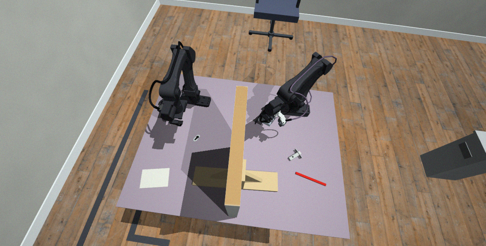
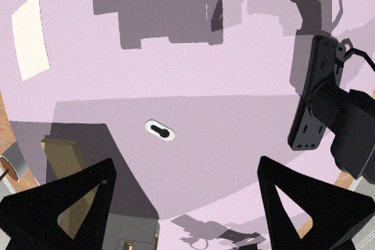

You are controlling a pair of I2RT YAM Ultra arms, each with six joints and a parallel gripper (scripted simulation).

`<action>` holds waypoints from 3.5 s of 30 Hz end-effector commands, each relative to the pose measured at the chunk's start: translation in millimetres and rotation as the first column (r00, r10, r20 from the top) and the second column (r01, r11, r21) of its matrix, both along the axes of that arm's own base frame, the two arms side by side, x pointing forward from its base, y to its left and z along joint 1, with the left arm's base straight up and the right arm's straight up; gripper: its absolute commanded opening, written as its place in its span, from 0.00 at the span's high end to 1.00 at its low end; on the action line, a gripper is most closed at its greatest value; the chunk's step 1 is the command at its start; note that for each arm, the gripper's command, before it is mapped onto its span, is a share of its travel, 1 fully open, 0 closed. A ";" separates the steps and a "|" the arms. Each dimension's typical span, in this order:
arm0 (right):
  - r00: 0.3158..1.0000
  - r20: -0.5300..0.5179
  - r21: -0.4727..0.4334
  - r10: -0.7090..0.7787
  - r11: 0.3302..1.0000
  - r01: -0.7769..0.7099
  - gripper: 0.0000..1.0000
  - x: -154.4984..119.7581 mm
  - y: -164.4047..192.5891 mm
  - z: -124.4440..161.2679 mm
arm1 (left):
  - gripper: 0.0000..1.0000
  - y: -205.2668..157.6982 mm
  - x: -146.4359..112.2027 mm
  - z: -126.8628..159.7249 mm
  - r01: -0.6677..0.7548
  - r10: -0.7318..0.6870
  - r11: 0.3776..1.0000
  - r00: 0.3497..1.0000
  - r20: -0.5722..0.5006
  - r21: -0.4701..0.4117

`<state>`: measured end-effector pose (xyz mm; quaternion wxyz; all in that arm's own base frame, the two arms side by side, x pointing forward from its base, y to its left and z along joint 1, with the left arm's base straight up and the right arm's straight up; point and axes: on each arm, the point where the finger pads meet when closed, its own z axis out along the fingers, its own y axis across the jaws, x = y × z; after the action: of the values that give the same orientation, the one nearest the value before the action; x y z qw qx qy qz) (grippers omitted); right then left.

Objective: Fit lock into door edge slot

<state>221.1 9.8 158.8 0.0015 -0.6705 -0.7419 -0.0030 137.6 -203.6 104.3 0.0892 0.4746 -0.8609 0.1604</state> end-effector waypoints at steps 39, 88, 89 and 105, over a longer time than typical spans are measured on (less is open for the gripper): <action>1.000 0.004 -0.006 0.000 1.000 0.000 0.00 -0.7 -0.1 3.0 | 0.23 -7.8 7.9 5.0 0.210 -0.211 0.977 0.942 0.260 0.035; 1.000 0.004 -0.006 0.000 1.000 0.000 0.00 -0.7 -0.1 3.0 | 0.23 -7.2 8.5 -3.4 0.397 -0.447 0.894 0.770 0.455 0.206; 1.000 0.004 -0.006 0.000 1.000 0.000 0.00 -0.7 -0.1 3.0 | 0.23 -7.2 8.5 -3.4 0.397 -0.447 0.894 0.770 0.455 0.206; 1.000 0.004 -0.006 0.000 1.000 0.000 0.00 -0.7 -0.1 3.0 | 0.23 -7.6 9.5 -3.7 0.441 -0.517 0.855 0.689 0.508 0.273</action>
<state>221.1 9.8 158.8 0.0015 -0.6706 -0.7419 -0.0030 137.7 -201.9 86.6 -0.1289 0.1820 -0.9591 0.1741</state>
